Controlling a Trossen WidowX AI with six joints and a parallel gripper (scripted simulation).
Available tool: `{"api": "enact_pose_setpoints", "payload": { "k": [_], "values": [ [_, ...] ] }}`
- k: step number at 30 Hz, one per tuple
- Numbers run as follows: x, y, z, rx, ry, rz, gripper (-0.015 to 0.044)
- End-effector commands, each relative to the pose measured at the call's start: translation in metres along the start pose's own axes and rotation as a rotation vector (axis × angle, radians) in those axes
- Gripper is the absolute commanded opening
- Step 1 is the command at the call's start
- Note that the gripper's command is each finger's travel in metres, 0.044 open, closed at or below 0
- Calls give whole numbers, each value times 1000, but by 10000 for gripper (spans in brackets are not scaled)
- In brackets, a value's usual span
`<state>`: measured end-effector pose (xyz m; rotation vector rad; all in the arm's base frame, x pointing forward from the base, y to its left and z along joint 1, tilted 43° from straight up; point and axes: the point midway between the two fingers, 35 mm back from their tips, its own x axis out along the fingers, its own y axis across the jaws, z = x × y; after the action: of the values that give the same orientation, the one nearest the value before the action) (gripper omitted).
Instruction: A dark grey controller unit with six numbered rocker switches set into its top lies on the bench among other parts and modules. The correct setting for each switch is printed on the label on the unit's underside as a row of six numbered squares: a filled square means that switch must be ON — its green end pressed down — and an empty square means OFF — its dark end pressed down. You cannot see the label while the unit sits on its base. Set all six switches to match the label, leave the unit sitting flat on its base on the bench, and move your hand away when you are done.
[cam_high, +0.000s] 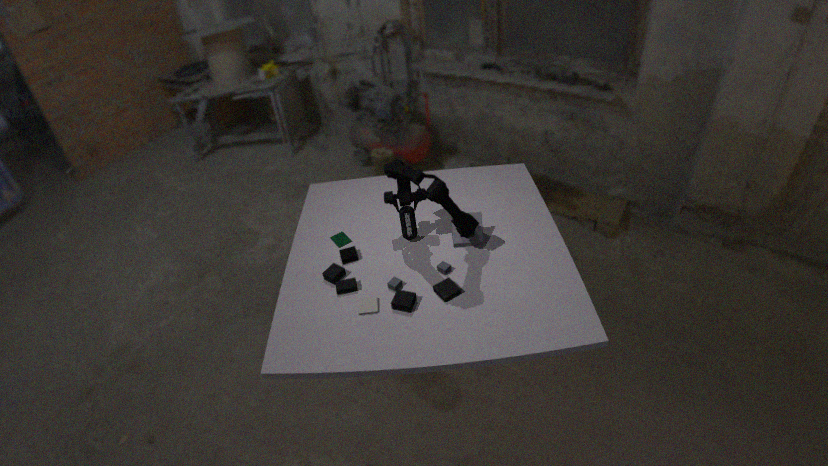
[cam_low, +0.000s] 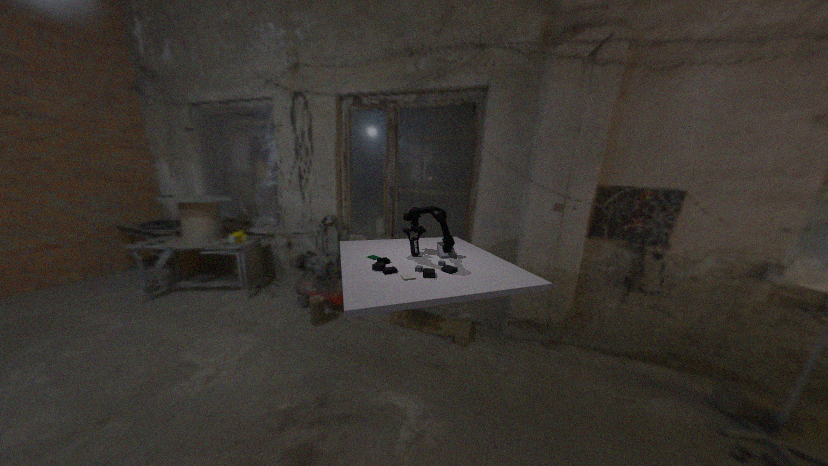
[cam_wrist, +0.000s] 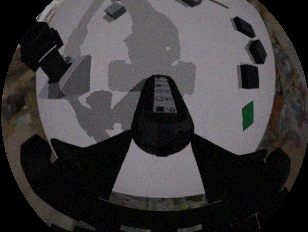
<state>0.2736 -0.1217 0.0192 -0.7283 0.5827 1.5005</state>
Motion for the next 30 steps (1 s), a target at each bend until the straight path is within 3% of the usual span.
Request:
{"api": "enact_pose_setpoints", "payload": {
  "k": [1, 30],
  "values": [
    [7, 1, -1, 5, -3, 16, 338],
    [17, 2, -22, 5, -1, 16, 338]
  ]
}}
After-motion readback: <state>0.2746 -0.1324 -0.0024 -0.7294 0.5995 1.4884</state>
